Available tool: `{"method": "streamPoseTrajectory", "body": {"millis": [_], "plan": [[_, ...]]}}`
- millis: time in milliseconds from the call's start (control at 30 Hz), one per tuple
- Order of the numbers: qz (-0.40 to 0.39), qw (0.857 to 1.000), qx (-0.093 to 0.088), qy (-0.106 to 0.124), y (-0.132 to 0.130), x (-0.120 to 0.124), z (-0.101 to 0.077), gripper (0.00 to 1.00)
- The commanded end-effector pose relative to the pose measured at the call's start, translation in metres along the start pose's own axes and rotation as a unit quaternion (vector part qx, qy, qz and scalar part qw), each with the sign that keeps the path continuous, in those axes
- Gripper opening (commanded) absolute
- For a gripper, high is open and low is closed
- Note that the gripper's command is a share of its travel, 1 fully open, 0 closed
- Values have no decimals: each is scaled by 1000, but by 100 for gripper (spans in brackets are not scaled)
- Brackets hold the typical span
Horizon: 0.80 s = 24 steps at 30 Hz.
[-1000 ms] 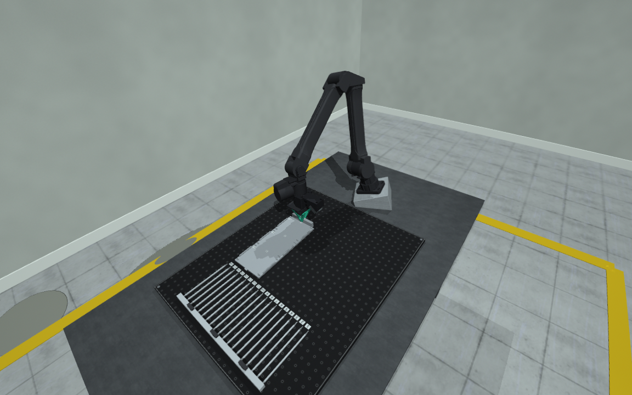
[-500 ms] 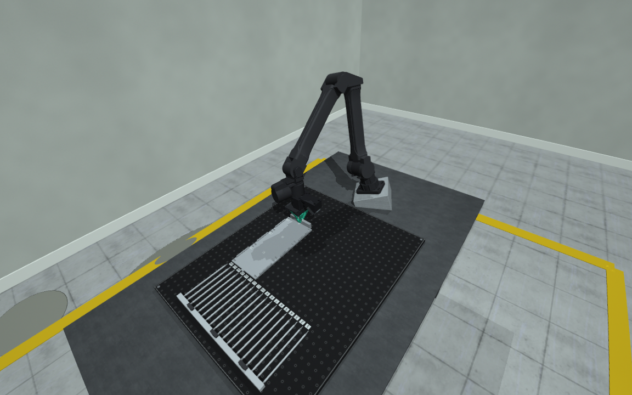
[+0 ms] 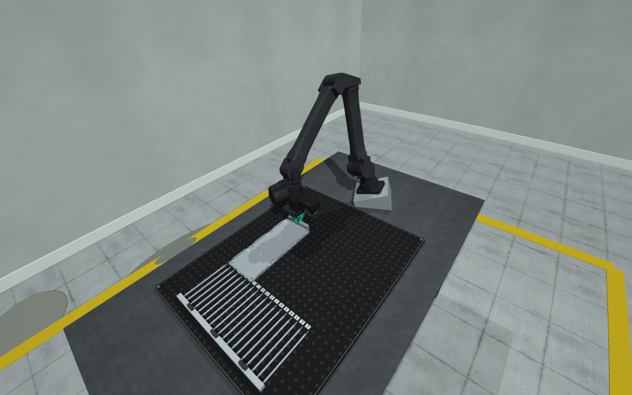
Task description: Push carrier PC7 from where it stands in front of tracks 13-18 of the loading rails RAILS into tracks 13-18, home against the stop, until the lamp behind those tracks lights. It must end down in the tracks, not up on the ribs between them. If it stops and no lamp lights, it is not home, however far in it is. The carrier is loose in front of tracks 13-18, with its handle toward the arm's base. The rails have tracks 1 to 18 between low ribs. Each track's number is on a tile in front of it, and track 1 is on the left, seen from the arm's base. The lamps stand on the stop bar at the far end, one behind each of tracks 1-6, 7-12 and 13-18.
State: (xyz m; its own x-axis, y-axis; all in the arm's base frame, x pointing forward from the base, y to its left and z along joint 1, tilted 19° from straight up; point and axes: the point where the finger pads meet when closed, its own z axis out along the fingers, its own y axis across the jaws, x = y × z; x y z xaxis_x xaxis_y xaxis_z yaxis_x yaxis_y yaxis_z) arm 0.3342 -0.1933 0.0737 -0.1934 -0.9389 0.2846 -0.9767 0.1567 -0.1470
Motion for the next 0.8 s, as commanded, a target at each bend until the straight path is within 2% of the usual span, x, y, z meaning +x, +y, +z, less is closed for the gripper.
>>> {"method": "streamPoseTrajectory", "body": {"millis": [0,767], "plan": [[11,1000,19,4,-28,6,-10,0],[9,1000,19,3,-49,4,-11,0]]}}
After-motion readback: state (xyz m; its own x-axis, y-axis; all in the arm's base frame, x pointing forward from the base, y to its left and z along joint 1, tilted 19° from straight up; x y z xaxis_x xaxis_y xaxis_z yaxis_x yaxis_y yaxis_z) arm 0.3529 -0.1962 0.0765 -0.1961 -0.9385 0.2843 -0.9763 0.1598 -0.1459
